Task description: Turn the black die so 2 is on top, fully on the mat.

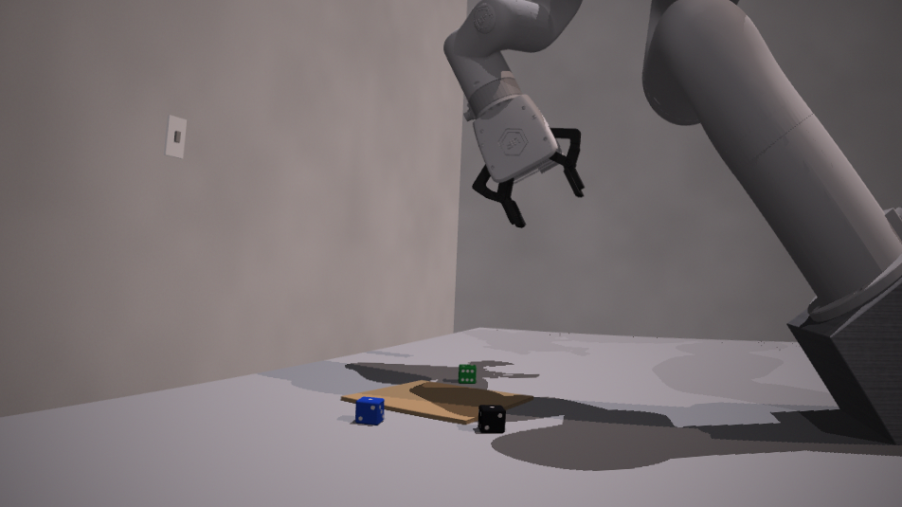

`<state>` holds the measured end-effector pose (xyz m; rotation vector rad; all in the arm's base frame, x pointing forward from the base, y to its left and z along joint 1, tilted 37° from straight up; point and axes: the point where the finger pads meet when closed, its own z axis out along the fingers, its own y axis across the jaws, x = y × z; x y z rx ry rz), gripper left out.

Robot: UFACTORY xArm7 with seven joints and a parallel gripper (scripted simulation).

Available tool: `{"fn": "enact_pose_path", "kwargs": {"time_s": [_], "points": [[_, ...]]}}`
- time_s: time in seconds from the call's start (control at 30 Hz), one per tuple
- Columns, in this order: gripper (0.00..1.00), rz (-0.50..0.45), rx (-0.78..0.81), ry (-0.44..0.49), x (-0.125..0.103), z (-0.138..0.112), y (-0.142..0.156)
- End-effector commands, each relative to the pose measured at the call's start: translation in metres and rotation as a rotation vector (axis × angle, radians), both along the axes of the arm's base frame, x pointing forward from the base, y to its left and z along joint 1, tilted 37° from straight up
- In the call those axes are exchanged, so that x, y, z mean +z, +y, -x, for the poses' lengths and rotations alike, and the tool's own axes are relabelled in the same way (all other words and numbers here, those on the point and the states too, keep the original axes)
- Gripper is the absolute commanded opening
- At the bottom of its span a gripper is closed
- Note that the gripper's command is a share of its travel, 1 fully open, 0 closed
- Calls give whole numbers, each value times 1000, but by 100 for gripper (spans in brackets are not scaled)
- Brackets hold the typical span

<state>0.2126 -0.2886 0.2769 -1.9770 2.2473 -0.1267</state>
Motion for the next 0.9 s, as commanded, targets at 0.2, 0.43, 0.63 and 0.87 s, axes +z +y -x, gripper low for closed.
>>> {"fn": "enact_pose_path", "kwargs": {"time_s": [0.2,0.43,0.63,0.87], "points": [[100,129,268,-164,-8,-46,29],[100,216,452,-276,-7,-75,60],[100,291,601,-373,-3,-96,90],[100,354,722,-455,2,-110,118]]}}
